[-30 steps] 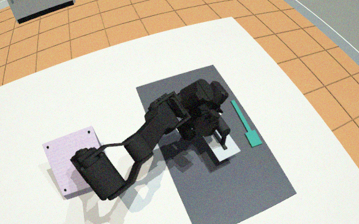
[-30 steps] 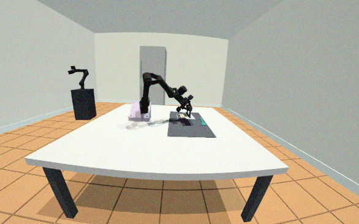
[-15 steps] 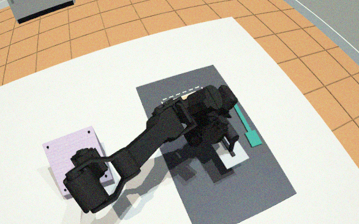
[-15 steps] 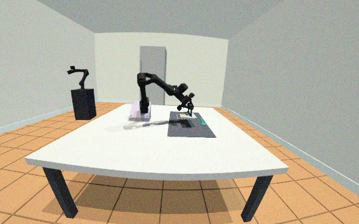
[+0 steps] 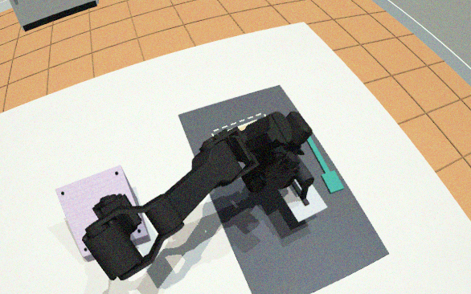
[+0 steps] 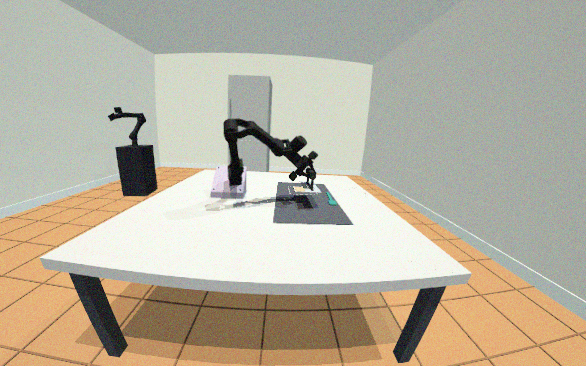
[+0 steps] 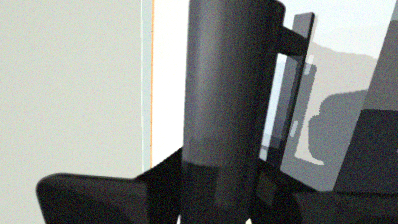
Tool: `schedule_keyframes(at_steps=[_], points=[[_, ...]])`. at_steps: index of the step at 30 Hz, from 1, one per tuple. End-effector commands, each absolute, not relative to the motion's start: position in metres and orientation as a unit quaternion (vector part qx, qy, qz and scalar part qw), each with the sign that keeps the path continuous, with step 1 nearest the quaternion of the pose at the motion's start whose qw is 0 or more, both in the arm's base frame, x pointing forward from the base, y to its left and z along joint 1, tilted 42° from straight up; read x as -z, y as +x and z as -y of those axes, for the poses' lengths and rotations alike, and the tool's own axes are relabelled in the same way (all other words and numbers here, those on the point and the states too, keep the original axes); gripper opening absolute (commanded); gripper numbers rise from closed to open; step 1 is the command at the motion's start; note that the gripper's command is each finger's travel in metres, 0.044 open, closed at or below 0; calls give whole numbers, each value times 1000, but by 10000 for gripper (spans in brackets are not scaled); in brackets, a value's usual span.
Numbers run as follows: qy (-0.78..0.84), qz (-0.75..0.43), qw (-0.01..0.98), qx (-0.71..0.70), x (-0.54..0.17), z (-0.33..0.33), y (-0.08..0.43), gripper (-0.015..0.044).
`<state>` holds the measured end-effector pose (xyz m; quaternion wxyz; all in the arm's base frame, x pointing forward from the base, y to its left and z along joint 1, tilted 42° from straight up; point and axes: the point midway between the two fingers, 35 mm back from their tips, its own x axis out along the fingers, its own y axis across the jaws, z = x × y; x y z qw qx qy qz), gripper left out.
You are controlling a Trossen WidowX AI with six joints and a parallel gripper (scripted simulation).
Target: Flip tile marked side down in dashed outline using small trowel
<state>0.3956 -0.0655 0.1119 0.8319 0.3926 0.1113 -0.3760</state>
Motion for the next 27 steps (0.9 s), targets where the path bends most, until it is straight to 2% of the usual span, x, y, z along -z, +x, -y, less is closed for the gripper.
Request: schedule_keyframes(at_steps=[1,27], points=[[393,-112,834,371,-113,64,397,0],[394,-109,831,378,-118,75,383,0]])
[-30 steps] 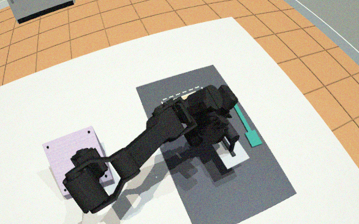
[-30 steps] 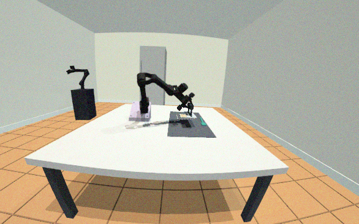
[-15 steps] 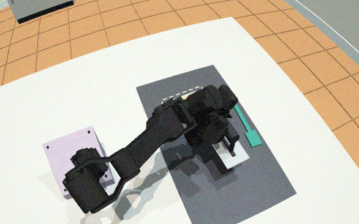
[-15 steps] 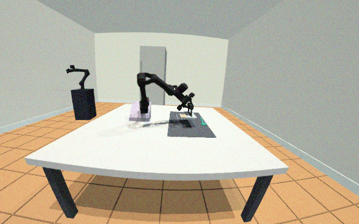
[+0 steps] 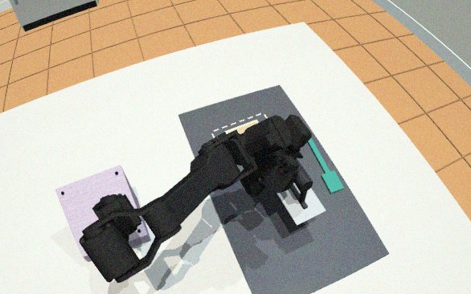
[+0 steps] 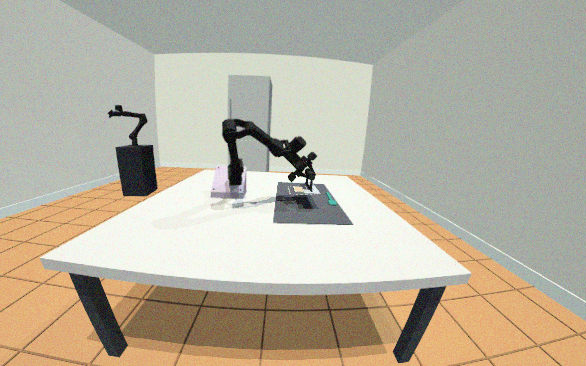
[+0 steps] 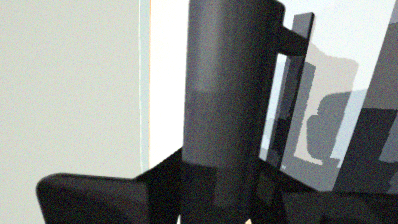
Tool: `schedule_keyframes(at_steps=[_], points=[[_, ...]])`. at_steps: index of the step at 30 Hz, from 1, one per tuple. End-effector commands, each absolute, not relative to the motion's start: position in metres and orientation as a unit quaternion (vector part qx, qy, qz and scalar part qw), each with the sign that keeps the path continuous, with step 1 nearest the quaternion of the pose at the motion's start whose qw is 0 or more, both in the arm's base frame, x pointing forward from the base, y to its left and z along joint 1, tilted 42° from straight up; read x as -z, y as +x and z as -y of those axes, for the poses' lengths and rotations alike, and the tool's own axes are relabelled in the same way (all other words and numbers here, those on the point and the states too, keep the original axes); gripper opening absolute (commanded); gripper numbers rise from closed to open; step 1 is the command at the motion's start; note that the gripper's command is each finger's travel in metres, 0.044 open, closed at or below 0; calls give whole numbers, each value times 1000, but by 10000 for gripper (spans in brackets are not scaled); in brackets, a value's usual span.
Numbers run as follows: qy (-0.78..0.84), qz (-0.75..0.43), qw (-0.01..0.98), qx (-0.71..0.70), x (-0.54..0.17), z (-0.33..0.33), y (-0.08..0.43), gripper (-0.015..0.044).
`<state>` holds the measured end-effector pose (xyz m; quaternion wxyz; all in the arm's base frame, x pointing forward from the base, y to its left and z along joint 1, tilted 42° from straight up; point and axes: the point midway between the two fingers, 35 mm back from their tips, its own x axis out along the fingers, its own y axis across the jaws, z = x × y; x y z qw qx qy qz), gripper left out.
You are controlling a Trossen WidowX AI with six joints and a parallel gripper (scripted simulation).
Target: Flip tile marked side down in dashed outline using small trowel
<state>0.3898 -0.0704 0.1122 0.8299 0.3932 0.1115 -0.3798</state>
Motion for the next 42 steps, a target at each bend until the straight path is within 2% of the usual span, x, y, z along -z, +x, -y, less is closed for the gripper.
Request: schedule_keyframes(at_steps=[1,34,42], points=[[395,-108,830,378,-119,78,379,0],[404,-69,824,392,-129,132,255,0],[402,-61,824,394,-125,136,241,0]])
